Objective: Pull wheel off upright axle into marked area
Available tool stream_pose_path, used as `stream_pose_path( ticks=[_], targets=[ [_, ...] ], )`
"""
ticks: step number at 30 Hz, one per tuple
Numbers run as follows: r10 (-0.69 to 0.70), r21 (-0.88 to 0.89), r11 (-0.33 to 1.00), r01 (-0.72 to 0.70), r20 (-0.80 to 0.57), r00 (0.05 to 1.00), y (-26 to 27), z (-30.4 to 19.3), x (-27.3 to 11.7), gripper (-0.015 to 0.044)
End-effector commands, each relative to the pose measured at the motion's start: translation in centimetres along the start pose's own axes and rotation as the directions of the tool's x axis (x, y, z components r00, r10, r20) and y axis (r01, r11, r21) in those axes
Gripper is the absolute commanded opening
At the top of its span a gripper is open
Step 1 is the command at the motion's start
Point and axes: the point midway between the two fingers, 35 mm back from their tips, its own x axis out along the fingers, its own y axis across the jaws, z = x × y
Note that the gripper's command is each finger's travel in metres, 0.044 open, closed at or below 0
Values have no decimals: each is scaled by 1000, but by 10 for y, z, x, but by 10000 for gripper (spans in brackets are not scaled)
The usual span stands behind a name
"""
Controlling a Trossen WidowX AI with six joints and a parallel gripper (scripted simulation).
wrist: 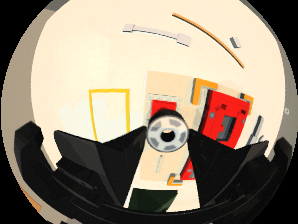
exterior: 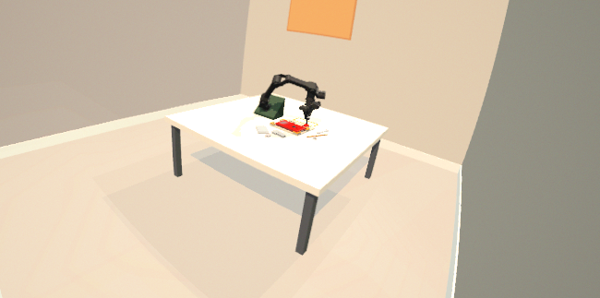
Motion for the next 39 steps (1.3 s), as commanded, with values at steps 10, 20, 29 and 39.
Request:
stream_pose_path(
  ticks=[10,20,29,39],
  targets=[
    [6,3,1000,-6,3,1000,-1,0,-33,0],
    [9,-1,1000,-9,2,1000,26,-13,-30,0],
    [15,-1,1000,-15,2,1000,64,-34,-34,0],
    [13,1,1000,-13,1,1000,100,-62,-36,0]
  ],
)
